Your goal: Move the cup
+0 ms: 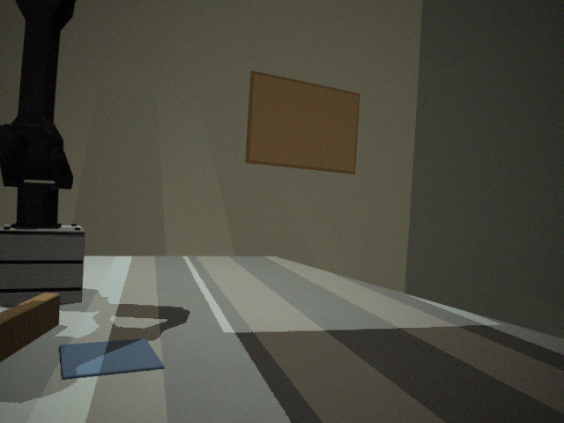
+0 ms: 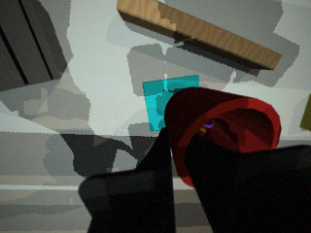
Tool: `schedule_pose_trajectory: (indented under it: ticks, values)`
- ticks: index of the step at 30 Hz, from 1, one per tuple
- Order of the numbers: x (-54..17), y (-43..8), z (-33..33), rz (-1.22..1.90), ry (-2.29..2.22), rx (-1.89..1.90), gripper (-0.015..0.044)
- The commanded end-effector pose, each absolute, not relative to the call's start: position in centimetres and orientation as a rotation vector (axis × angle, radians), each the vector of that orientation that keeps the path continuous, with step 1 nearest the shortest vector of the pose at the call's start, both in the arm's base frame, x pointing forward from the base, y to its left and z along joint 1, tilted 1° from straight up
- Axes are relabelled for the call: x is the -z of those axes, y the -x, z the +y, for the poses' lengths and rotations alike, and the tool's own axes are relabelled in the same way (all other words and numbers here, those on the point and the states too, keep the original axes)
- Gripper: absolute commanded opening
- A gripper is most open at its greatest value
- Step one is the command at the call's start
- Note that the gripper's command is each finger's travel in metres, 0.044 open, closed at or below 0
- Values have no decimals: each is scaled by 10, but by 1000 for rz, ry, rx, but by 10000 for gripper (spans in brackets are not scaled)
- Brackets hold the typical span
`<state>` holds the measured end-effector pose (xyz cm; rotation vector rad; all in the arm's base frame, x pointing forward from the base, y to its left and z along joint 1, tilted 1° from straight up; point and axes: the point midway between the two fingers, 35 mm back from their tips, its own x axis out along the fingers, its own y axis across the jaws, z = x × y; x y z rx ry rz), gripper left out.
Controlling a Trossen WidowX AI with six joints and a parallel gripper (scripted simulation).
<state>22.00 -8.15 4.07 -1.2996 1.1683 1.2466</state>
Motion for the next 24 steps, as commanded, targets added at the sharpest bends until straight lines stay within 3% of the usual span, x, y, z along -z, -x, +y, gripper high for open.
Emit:
schedule_pose_trajectory:
  ticks: [1,24]
  values:
    - [-40,-215,-88,1174,1300,-1252,0]
    - [-15,-214,-96,1175,1300,-1252,0]
